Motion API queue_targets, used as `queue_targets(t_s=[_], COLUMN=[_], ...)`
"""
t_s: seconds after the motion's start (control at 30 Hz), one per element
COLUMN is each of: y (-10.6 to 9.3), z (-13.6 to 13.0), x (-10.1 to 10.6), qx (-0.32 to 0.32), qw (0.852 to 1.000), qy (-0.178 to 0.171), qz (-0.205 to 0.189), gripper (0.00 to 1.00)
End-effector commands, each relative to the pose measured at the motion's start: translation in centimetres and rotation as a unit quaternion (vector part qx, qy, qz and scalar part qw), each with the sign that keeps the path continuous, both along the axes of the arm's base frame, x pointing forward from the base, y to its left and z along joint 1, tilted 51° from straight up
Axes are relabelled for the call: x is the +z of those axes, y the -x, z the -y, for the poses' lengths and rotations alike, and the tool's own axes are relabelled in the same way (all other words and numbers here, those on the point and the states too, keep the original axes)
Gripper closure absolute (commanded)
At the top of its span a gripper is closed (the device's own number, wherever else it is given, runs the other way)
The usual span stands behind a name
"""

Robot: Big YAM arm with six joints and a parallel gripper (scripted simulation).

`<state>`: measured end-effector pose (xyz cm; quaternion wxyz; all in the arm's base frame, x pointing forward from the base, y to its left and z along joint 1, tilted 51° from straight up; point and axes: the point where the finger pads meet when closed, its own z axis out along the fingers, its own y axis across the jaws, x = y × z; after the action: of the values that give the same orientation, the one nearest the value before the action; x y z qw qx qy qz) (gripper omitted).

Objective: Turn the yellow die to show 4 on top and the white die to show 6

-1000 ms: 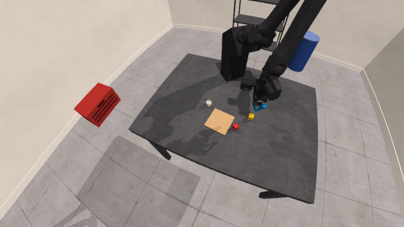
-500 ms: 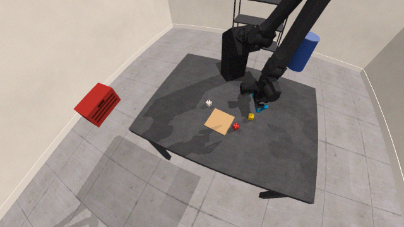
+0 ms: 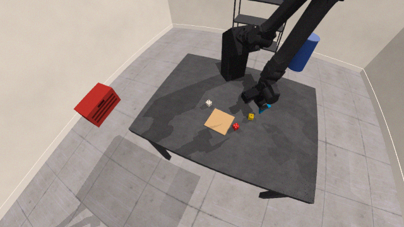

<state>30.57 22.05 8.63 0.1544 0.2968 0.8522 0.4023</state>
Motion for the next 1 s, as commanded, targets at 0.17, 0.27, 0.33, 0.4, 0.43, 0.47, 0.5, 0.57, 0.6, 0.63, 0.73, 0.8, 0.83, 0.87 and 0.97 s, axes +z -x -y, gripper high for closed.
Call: queue_targets(t_s=[0.17, 0.27, 0.33, 0.4, 0.43, 0.47, 0.5, 0.57, 0.6, 0.63, 0.73, 0.8, 0.83, 0.87, 0.97], y=[-0.5, -0.7, -0.7, -0.8, -0.8, -0.9, -0.9, -1.0, -1.0, -1.1, -1.1, -1.1, -1.2, -1.2, -1.3], z=[-1.1, -1.3, -1.4, -1.5, -1.6, -1.7, -1.7, -1.8, -1.9, -2.0, -2.1, -2.2, -2.3, -2.4, -2.3], x=[-0.3, -0.5, -0.9, -1.0, -1.0, -1.1, -1.1, -1.1, -1.4, -1.4, -1.7, -2.0, -2.0, -2.0, -2.0], qx=[0.098, 0.125, 0.150, 0.167, 0.174, 0.184, 0.184, 0.195, 0.214, 0.222, 0.245, 0.264, 0.271, 0.274, 0.276], qw=[0.988, 0.981, 0.972, 0.965, 0.962, 0.957, 0.957, 0.951, 0.941, 0.936, 0.922, 0.908, 0.904, 0.901, 0.899], qy=[0.071, 0.092, 0.112, 0.126, 0.132, 0.140, 0.140, 0.148, 0.164, 0.170, 0.188, 0.204, 0.209, 0.212, 0.215], qz=[0.094, 0.120, 0.142, 0.159, 0.166, 0.177, 0.177, 0.188, 0.205, 0.213, 0.234, 0.251, 0.258, 0.262, 0.265], gripper=[0.00, 0.00, 0.00, 0.00, 0.00, 0.00, 0.00, 0.00, 0.00, 0.00, 0.00, 0.00, 0.00, 0.00, 0.00])
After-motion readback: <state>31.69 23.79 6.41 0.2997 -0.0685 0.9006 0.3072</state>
